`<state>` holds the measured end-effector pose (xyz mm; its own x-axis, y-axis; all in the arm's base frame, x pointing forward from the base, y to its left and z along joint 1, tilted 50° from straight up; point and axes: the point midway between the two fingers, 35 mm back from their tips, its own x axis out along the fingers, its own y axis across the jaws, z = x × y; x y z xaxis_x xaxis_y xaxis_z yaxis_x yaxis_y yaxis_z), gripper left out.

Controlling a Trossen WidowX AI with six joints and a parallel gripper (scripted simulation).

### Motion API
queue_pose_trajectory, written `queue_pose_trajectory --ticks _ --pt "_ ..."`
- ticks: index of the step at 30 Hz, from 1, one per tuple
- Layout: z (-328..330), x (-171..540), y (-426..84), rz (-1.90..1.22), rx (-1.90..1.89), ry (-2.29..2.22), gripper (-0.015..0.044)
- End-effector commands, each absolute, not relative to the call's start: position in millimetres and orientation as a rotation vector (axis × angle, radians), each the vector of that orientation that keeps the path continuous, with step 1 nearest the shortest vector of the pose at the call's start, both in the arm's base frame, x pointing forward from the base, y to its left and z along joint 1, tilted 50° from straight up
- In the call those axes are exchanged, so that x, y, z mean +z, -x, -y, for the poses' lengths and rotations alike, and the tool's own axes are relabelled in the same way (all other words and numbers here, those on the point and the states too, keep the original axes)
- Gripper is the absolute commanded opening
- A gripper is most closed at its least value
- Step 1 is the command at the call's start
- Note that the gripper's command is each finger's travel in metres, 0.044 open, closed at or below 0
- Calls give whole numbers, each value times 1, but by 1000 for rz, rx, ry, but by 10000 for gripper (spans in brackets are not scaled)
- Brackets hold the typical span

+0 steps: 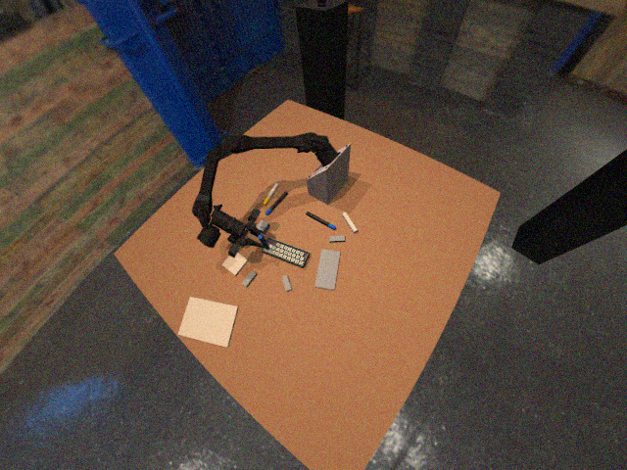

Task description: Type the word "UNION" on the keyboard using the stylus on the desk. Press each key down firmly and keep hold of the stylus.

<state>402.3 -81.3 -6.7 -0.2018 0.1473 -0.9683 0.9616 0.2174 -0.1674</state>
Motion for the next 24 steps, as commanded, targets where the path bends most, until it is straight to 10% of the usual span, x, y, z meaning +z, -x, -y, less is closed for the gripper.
queue_pose_trajectory --ticks 1,24 --pt "83 -7 -404 -1557 -1099 -1074 81" --pt "88 -11 -404 -1557 -1099 -1074 81"
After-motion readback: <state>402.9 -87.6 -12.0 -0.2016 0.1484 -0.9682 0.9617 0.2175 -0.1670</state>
